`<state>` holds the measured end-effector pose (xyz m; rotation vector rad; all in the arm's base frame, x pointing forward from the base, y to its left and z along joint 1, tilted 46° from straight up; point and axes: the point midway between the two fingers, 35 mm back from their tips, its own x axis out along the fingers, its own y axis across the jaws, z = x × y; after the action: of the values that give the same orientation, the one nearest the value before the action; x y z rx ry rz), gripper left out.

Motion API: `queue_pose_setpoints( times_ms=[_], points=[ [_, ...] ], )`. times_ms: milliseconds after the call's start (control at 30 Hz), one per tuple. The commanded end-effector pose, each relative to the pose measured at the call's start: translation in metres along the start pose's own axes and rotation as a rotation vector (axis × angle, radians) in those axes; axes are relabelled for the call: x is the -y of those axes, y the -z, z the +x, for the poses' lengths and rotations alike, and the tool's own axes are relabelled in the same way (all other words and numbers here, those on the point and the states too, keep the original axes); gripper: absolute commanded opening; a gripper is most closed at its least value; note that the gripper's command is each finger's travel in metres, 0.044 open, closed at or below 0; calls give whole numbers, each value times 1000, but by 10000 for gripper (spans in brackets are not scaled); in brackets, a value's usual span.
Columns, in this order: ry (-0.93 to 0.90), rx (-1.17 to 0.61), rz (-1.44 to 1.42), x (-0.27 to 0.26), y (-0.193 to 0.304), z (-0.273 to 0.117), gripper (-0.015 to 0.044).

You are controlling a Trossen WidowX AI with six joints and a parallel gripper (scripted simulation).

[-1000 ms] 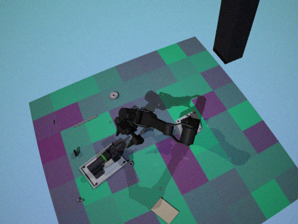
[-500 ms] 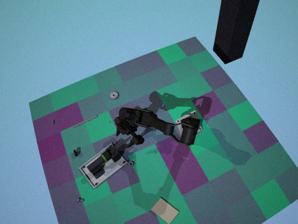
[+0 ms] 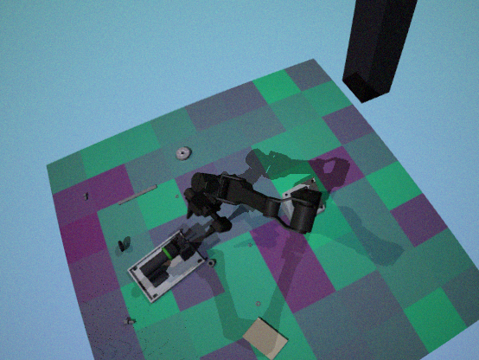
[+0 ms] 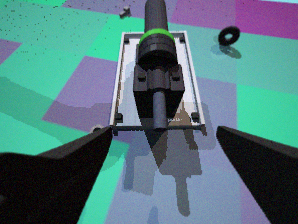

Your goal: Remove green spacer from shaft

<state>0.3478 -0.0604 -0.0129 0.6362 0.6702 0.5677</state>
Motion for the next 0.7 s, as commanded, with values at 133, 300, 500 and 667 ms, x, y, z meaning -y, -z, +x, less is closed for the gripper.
queue_pose_setpoints(
  times_ms=[133,300,500,667],
  points=[
    [-6,-1,1,-1,-1,2,440],
    [-6,-1,1,-1,-1,2,440],
    [-6,-1,1,-1,-1,2,440],
    [-6,-2,1,-1,-1,5,440]
  ],
)
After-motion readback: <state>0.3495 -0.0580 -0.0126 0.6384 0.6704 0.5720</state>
